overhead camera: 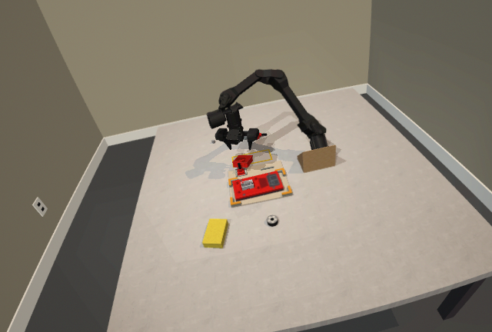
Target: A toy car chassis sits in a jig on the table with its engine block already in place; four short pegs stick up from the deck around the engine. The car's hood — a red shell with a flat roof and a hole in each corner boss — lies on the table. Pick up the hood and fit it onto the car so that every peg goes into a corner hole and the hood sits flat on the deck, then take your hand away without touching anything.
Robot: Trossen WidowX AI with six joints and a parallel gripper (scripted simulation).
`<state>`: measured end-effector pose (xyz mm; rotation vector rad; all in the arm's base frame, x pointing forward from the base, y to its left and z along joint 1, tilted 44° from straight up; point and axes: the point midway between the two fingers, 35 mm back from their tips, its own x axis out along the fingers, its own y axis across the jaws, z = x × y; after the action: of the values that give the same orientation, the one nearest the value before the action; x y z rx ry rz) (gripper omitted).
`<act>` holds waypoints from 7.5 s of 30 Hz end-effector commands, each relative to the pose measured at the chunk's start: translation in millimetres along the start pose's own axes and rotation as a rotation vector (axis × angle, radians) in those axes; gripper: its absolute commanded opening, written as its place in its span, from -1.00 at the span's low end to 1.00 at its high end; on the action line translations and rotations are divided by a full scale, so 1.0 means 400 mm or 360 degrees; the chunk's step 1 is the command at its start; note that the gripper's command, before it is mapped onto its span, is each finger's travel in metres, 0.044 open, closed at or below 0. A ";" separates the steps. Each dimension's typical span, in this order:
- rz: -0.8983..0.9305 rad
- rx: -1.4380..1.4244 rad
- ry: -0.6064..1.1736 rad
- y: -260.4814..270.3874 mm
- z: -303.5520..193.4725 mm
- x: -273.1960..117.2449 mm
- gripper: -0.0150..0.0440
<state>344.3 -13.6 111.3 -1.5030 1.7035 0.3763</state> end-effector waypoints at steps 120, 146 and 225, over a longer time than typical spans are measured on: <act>-0.0007 -0.0019 0.0007 -0.002 0.004 0.158 1.00; -0.0006 -0.0009 0.0003 -0.003 0.003 0.176 0.55; 0.0079 0.0399 -0.0004 0.009 0.101 -0.028 -0.49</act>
<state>353.2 16.5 96.4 -1.3115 1.7220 0.2080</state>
